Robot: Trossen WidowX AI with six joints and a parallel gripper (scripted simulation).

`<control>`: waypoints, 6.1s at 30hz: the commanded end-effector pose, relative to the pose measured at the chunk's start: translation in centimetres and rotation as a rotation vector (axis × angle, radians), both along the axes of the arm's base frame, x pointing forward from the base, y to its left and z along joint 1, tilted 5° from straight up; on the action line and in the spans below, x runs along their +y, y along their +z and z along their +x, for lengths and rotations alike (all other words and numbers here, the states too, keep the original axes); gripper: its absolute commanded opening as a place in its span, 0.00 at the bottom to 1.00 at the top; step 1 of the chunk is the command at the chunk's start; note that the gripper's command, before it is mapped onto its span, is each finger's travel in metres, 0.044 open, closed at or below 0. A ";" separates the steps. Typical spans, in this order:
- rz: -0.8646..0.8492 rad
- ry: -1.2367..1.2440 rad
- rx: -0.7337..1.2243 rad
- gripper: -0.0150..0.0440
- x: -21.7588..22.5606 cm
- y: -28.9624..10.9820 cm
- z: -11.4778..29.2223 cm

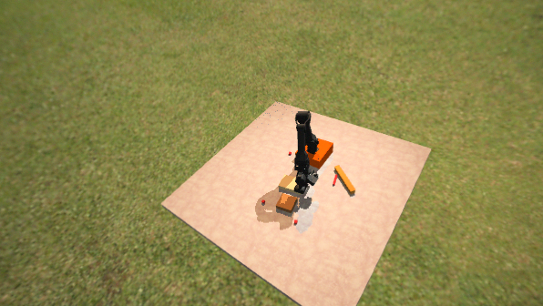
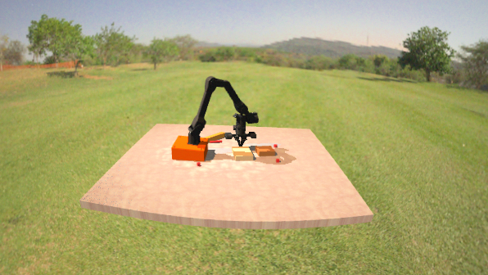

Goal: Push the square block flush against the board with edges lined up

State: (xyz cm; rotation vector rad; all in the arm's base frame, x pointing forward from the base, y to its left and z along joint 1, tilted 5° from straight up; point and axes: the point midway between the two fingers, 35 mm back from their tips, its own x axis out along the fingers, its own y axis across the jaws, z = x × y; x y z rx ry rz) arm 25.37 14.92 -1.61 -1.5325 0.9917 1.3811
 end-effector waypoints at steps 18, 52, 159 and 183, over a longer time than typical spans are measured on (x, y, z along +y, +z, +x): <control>-0.011 -0.001 0.007 0.25 2.0 -0.4 -0.7; 0.030 -0.318 -0.011 0.25 0.8 5.3 -1.5; 0.113 -1.564 -0.054 0.25 -9.8 0.2 -0.1; 0.110 -1.564 -0.052 0.25 -11.1 -0.1 -3.7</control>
